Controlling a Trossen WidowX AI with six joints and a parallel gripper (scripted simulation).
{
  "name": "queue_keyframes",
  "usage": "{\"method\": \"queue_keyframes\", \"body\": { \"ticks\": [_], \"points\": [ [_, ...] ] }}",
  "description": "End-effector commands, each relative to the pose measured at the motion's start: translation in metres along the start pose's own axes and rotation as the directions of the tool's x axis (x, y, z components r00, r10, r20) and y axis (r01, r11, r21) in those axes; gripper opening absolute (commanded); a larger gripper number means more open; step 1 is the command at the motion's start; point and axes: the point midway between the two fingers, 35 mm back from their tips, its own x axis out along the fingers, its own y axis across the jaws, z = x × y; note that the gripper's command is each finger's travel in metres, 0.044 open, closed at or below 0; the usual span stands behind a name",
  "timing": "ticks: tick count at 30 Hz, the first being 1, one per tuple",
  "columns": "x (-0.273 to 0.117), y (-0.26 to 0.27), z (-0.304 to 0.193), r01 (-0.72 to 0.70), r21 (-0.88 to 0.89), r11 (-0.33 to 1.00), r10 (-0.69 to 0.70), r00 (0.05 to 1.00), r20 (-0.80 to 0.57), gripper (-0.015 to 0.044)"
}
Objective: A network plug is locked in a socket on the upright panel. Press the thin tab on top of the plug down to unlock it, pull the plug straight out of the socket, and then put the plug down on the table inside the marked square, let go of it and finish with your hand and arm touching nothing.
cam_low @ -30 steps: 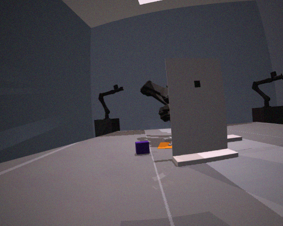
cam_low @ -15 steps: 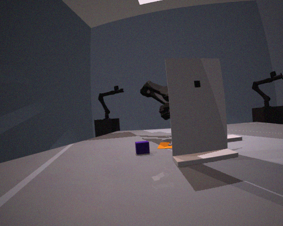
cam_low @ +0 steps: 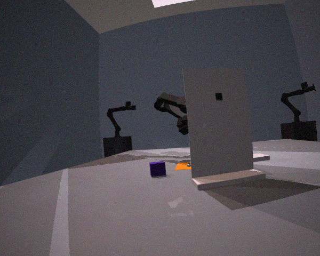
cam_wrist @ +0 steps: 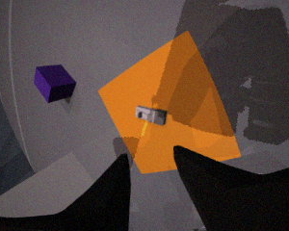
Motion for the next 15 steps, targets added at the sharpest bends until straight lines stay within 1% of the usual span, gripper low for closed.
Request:
{"method": "queue_keyframes", "body": {
  "ticks": [1,15],
  "points": [
    [-0.0038,0.0059,-0.0004,-0.004,0.011,1.0,0.004,1.0,0.001,0.0156],
    [-0.0137,0.0116,-0.0022,0.003,0.011,1.0,-0.003,1.0,-0.002,0.0156]
  ]
}}
